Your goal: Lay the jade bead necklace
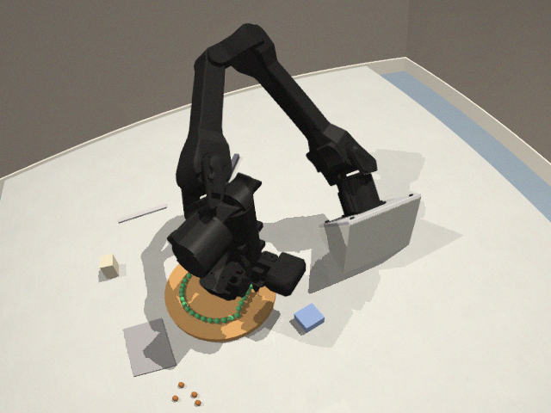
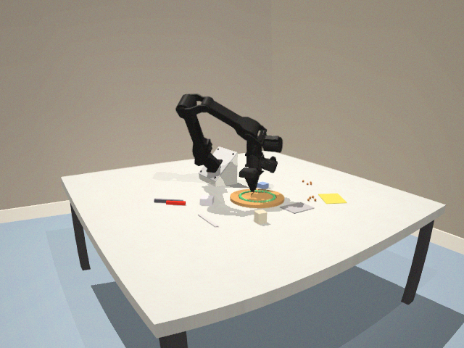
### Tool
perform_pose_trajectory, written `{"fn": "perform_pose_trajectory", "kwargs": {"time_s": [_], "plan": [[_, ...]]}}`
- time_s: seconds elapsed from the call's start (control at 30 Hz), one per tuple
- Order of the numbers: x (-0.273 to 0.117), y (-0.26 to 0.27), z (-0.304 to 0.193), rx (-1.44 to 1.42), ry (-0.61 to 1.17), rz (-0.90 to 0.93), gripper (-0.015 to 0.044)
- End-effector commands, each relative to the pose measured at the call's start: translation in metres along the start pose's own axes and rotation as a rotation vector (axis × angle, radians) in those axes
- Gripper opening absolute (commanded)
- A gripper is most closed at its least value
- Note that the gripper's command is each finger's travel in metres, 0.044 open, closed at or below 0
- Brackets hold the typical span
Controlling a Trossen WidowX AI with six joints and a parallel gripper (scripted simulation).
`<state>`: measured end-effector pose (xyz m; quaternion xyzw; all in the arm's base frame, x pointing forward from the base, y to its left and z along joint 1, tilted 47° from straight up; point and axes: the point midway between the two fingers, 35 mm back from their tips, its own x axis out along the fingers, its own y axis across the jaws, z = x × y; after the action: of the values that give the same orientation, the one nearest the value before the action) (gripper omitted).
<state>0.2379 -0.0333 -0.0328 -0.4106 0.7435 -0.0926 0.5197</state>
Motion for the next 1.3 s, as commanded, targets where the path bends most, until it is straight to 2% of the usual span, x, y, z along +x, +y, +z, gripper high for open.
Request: {"fn": "perform_pose_trajectory", "kwargs": {"time_s": [0.0,0.17,1.27], "plan": [[0.0031,0.0004,-0.0007,-0.008,0.006,-0.005,0.0120],[0.0006,0.0002,-0.0002,-0.001,0.001,0.000,0.0000],[0.0006,0.0002,-0.0002,-0.001,0.001,0.000,0.0000]]}}
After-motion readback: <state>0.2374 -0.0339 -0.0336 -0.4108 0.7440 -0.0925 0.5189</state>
